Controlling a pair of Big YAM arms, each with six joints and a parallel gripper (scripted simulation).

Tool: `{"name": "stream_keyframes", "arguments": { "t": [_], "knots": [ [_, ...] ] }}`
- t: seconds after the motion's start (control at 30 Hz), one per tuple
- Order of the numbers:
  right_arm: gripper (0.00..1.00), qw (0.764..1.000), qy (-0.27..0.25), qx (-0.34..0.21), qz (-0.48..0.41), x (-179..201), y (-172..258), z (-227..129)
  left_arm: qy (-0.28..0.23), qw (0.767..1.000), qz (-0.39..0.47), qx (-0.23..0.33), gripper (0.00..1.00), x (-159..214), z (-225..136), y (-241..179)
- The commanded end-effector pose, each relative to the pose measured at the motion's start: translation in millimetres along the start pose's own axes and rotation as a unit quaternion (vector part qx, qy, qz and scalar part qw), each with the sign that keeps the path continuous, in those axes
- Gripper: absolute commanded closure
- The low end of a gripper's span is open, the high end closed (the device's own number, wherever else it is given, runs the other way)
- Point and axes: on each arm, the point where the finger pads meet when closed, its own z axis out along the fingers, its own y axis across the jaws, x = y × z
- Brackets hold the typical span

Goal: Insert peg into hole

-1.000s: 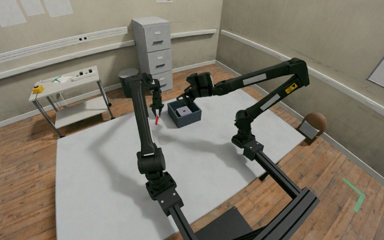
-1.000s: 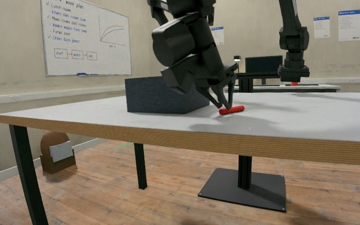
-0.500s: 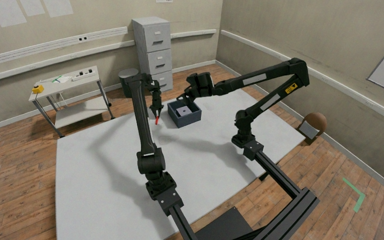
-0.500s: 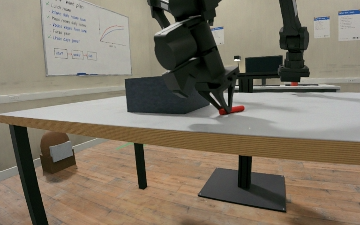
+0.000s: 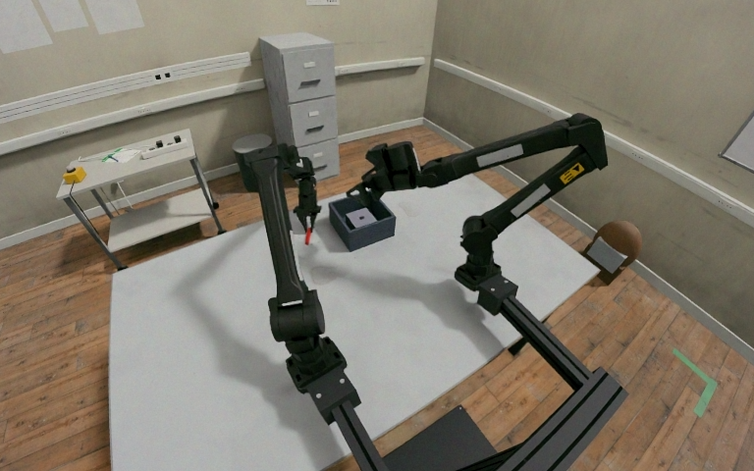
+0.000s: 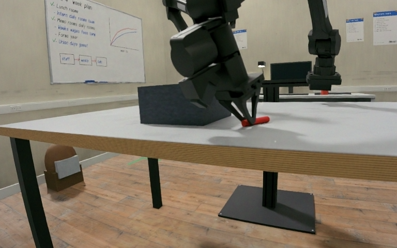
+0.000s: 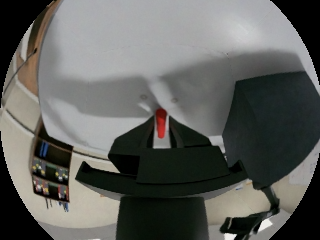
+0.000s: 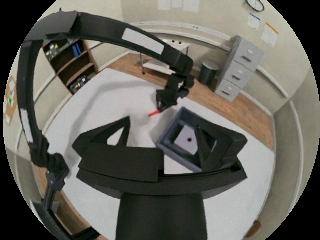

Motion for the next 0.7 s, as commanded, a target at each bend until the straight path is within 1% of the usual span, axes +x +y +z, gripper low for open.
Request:
{"name": "stream_keyframes", "arguments": {
  "t": [0.0,0.03,0.13,0.2,0.33,0.4,0.43,0.47,0.5,0.63,0.67],
  "knots": [
    [0.00,1.000,-0.015,0.000,0.003,-15,0,1,0.005,1.000,0.004,-0.001,0.79,-3,7,-1],
    [0.00,1.000,-0.015,0.000,0.003,-15,0,1,-0.003,1.000,0.002,-0.001,0.80,-6,-7,1],
    [0.00,1.000,-0.015,0.000,0.003,-15,0,1,-0.006,1.000,0.002,-0.001,0.84,-7,-7,1],
    [0.00,1.000,-0.015,0.000,0.003,-15,0,1,-0.006,1.000,0.002,-0.001,0.84,-7,-7,1],
    [0.00,1.000,-0.015,0.000,0.003,-15,0,1,-0.006,1.000,0.002,-0.001,0.90,-7,-7,1],
    [0.00,1.000,-0.015,0.000,0.003,-15,0,1,-0.006,1.000,0.001,-0.001,0.93,-2,-9,1],
    [0.00,1.000,-0.015,0.000,0.003,-15,0,1,-0.012,1.000,0.001,-0.002,1.00,-5,-18,2],
    [0.00,1.000,-0.015,0.000,0.003,-15,0,1,-0.025,1.000,0.001,-0.003,1.00,-2,-36,2],
    [0.00,1.000,-0.015,0.000,0.003,-15,0,1,-0.025,1.000,0.003,-0.003,0.94,-1,-39,0],
    [0.00,1.000,-0.015,0.000,0.003,-15,0,1,-0.026,1.000,-0.001,-0.003,0.94,11,-63,-3],
    [0.00,1.000,-0.015,0.000,0.003,-15,0,1,-0.017,1.000,0.001,-0.002,0.94,19,-61,-4]
  ]
}}
